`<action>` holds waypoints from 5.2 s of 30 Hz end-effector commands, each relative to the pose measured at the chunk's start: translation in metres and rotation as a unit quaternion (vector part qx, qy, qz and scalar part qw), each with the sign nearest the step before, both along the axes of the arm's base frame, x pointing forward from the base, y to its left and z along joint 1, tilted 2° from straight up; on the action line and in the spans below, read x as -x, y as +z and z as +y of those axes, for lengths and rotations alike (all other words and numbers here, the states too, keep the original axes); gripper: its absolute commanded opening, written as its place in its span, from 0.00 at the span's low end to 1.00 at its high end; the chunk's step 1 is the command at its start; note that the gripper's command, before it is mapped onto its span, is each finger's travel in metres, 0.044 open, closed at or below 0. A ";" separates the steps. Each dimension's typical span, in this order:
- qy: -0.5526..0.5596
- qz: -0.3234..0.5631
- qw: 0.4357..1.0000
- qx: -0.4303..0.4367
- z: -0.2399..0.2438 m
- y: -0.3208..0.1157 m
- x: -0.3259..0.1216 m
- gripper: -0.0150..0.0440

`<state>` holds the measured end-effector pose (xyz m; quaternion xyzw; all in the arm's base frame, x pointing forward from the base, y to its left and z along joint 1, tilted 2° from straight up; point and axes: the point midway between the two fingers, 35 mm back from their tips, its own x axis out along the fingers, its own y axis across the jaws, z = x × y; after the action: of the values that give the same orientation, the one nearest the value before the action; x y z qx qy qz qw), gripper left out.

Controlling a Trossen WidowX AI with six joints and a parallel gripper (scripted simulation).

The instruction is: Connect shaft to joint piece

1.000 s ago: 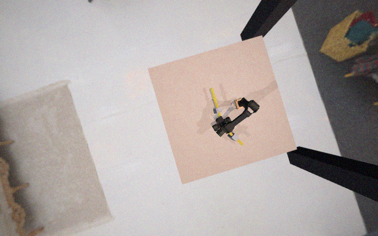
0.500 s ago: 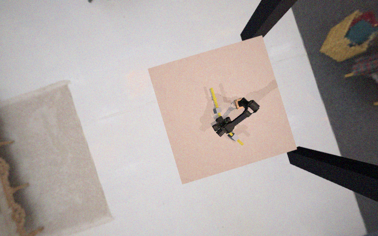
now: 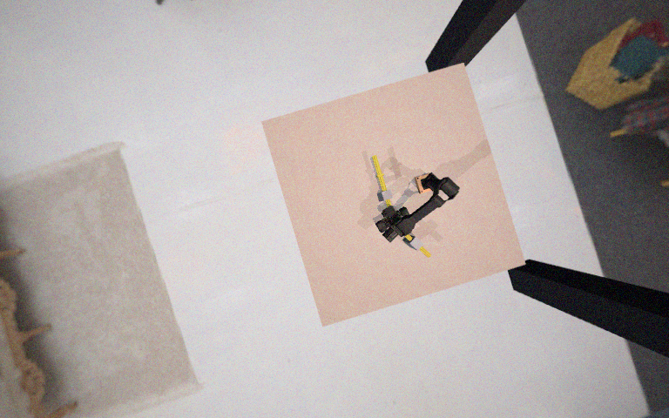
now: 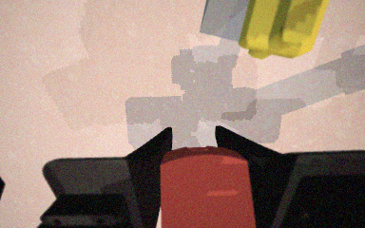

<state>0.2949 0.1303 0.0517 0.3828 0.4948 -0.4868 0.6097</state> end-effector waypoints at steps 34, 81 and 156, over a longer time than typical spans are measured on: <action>-0.005 0.000 1.000 0.003 0.000 0.000 0.000 0.25; -0.004 0.010 1.000 -0.021 -0.001 0.002 0.001 1.00; 0.612 0.088 0.783 -0.065 -0.043 0.131 -0.011 1.00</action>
<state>0.3048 0.0913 0.1873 0.0122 0.7054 -0.0191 0.7085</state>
